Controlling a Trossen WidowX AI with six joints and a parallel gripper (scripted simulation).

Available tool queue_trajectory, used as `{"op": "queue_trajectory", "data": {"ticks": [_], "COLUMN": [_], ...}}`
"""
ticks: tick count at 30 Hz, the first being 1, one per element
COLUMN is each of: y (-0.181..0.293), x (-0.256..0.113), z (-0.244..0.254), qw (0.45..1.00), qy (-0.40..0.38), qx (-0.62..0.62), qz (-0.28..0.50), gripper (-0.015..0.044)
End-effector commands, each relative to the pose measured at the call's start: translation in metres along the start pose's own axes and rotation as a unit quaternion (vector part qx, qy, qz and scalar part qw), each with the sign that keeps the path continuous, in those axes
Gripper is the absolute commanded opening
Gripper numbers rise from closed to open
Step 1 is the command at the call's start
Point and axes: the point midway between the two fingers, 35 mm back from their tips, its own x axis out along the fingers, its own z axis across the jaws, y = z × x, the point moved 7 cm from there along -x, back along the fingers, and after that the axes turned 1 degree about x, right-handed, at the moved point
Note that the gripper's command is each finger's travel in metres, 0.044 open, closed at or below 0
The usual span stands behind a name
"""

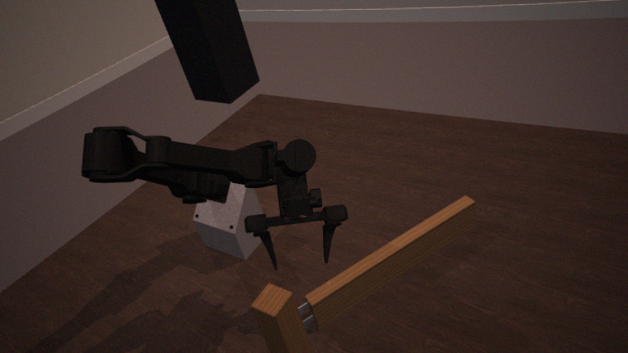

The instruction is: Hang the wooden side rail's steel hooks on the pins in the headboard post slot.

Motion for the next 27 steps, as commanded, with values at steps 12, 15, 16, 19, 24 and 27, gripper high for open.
{"op": "queue_trajectory", "data": {"ticks": [12,15,16,19,24,27], "y": [-0.049,-0.057,-0.060,-0.070,-0.074,-0.074], "x": [0.019,0.020,0.020,0.020,0.019,0.019], "z": [0.060,0.058,0.057,0.049,0.043,0.043], "qw": [0.808,0.724,0.693,0.596,0.546,0.546], "qy": [-0.211,-0.261,-0.278,-0.330,-0.355,-0.355], "qx": [-0.544,-0.630,-0.655,-0.719,-0.745,-0.745], "qz": [0.088,0.109,0.116,0.136,0.146,0.146], "gripper": [0.0440,0.0440,0.0440,0.0440,0.0440,0.0440]}}
